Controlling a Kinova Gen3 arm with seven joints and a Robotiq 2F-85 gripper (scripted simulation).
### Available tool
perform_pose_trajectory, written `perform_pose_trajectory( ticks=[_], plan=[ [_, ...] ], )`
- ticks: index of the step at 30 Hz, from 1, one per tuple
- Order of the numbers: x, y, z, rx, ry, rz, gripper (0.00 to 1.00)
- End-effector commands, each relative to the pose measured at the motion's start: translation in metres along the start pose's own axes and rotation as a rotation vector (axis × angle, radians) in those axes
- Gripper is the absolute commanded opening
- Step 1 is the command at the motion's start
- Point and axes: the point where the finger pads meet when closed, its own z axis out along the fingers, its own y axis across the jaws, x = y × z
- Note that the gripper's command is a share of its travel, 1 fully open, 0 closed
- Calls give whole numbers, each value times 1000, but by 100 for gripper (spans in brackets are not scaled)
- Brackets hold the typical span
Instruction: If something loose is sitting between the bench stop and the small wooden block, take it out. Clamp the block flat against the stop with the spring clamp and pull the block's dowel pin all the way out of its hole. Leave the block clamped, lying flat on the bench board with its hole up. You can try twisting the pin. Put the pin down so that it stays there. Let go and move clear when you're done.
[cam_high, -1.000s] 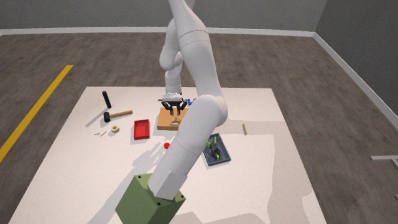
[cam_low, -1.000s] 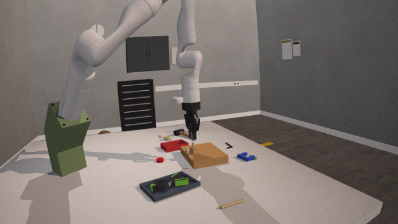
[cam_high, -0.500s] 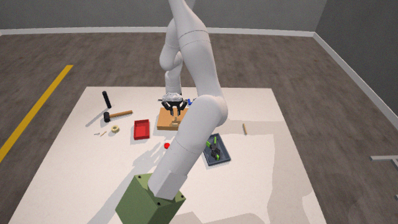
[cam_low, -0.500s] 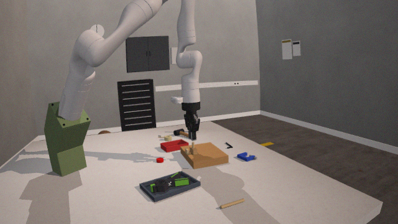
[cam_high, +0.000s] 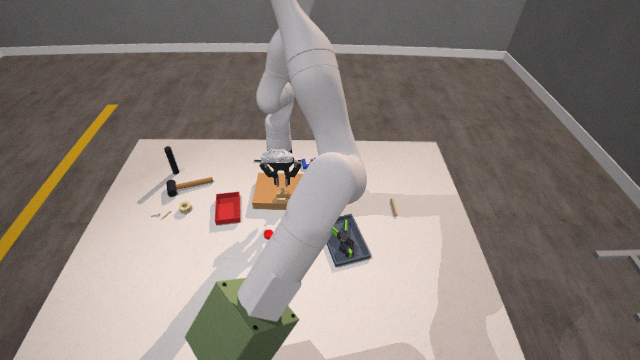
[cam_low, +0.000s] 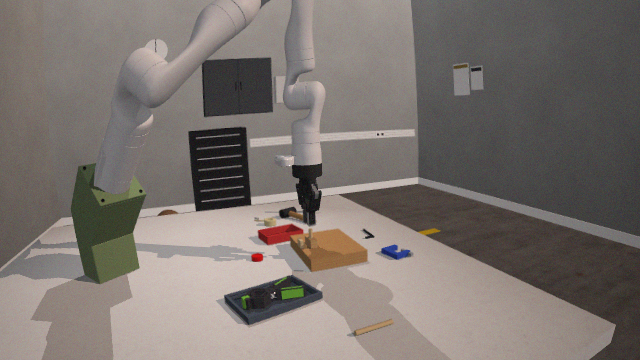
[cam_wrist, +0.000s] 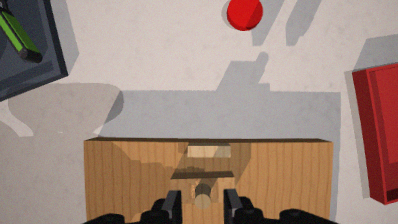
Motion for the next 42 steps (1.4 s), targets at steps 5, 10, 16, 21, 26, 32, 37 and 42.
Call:
perform_pose_trajectory(
  ticks=[5, 10, 16, 21, 26, 32, 37, 42],
  plan=[
    [0, 0, 0, -1, -2, -2, 34],
    [0, 0, 0, -1, -2, -2, 34],
    [-2, 1, 0, -2, -5, -2, 34],
    [-4, 1, 0, -3, -7, -2, 34],
    [-4, 1, 0, -3, -6, -2, 34],
    [-4, 1, 0, -3, -6, -2, 34],
    [-4, 1, 0, -3, -6, -2, 34],
    [-4, 1, 0, -3, -6, -2, 34]
  ],
)
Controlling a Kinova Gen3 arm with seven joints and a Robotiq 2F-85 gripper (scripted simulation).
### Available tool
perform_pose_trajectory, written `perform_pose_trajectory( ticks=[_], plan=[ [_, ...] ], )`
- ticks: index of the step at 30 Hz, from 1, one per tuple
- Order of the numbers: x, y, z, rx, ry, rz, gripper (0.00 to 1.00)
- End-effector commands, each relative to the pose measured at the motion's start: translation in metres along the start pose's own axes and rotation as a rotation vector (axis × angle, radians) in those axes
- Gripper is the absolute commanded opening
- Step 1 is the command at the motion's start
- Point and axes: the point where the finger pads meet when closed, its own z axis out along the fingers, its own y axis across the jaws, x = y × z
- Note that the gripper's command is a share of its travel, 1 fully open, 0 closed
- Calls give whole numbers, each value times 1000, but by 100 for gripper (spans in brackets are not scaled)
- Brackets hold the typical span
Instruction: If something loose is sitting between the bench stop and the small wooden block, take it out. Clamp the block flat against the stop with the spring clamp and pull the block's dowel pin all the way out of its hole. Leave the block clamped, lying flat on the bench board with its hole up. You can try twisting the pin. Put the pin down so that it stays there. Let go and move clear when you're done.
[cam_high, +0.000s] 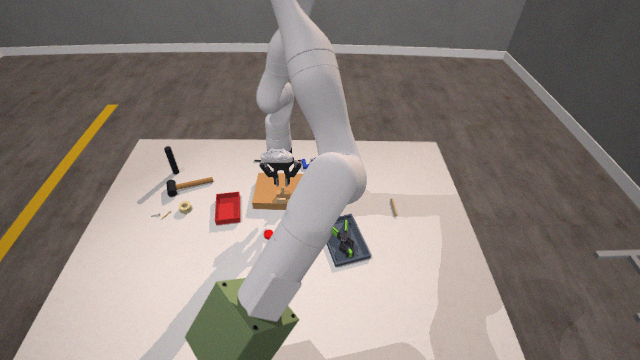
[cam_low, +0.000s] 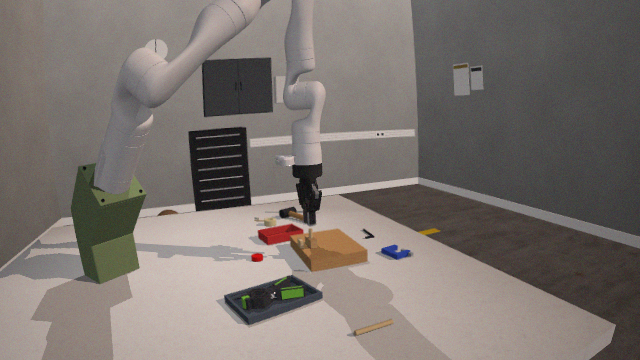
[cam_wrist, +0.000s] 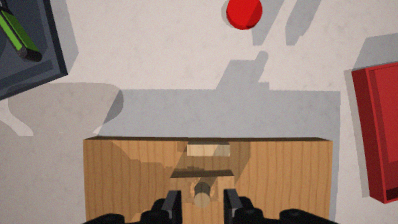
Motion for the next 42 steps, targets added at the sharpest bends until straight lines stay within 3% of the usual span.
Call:
perform_pose_trajectory(
  ticks=[1, 28, 42],
  plan=[
    [-3, 0, 0, -2, -5, -2, 34],
    [-3, 1, 1, -2, -5, -2, 34],
    [-4, 3, 11, -7, -8, -4, 34]
  ],
)
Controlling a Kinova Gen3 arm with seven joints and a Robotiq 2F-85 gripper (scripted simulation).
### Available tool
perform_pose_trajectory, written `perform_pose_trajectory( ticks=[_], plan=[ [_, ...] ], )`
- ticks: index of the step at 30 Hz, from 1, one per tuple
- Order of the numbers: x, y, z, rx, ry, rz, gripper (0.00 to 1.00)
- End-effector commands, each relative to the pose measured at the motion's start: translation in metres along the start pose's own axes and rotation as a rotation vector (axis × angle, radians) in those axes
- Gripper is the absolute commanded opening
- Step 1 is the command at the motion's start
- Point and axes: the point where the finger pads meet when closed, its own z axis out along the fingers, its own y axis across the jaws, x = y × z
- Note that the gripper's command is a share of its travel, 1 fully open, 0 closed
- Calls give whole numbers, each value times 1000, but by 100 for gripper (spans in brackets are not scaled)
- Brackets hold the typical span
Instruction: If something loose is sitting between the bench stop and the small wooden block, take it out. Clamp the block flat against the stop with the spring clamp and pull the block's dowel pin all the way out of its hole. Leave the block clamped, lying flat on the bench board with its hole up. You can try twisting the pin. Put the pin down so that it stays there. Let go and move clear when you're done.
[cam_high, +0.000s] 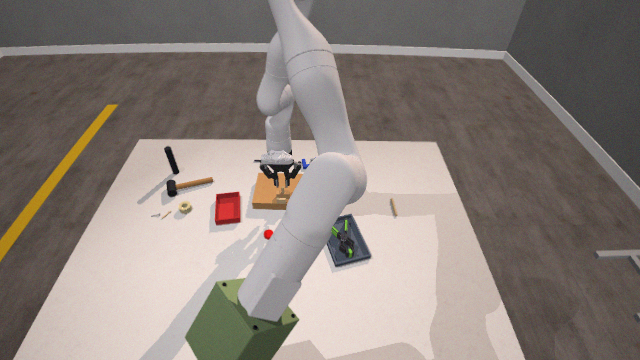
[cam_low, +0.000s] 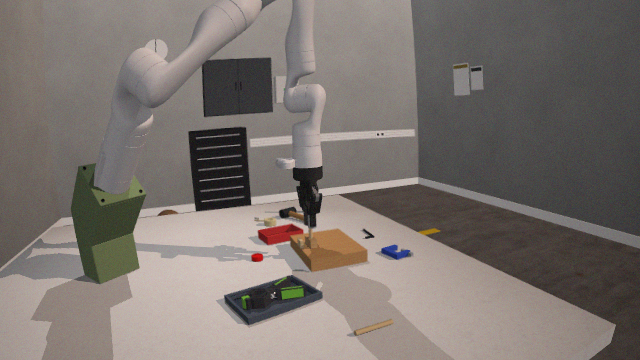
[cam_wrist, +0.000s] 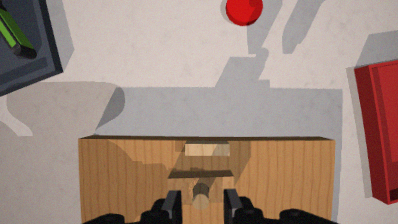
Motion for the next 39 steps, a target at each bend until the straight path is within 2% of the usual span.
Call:
perform_pose_trajectory(
  ticks=[1, 18, 39],
  plan=[
    [-2, 2, 5, -4, -5, -4, 34],
    [-2, 2, 21, -5, -5, -5, 34],
    [-2, 1, 29, -3, -4, -2, 34]
  ],
)
